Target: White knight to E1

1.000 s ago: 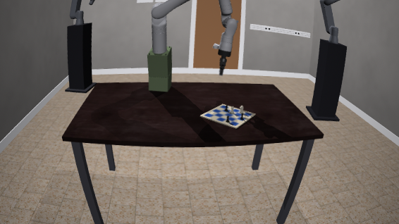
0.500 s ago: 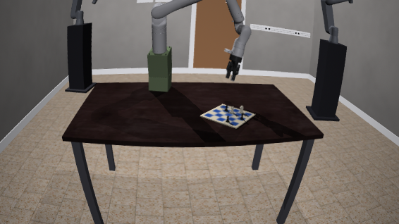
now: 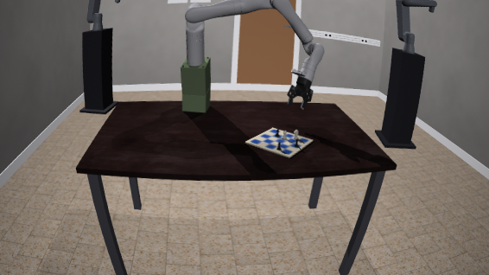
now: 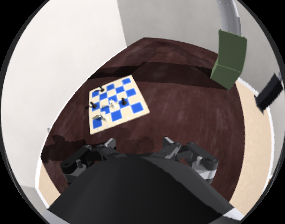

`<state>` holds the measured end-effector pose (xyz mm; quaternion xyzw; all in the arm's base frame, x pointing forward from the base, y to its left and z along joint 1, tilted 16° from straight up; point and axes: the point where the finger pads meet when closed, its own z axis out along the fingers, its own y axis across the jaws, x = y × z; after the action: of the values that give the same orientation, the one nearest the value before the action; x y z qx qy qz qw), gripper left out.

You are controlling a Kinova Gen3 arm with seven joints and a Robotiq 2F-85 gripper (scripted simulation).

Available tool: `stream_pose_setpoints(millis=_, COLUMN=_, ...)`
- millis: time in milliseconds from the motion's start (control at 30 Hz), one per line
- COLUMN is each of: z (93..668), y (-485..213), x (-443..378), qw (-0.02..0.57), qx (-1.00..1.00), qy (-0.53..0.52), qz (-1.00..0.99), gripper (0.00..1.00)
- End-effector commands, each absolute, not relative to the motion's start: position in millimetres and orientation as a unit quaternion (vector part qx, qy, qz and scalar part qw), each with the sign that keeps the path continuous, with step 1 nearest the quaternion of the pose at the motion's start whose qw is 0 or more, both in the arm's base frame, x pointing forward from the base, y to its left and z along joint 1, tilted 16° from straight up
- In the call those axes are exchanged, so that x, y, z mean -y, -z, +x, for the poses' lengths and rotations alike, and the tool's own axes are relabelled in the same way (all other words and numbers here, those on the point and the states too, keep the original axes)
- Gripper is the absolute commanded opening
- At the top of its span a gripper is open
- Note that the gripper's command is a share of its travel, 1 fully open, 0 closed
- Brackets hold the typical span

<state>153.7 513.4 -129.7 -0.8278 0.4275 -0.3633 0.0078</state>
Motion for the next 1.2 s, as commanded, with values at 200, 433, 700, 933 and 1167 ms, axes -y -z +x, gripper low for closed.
stream_pose_setpoints(millis=200, z=165, y=168, x=-546, qw=-0.023, qx=-0.337, qy=0.419, qz=-0.843, gripper=1.00)
stream_pose_setpoints(millis=433, z=169, y=176, x=-559, qw=-0.033, qx=-0.301, qy=0.437, qz=-0.847, gripper=1.00)
stream_pose_setpoints(millis=700, z=174, y=182, x=-572, qw=-0.039, qx=-0.272, qy=0.451, qz=-0.849, gripper=1.00)
stream_pose_setpoints(millis=933, z=174, y=184, x=-575, qw=-0.042, qx=-0.260, qy=0.456, qz=-0.850, gripper=1.00)
stream_pose_setpoints(millis=1167, z=175, y=186, x=-575, qw=-0.045, qx=-0.250, qy=0.460, qz=-0.851, gripper=1.00)
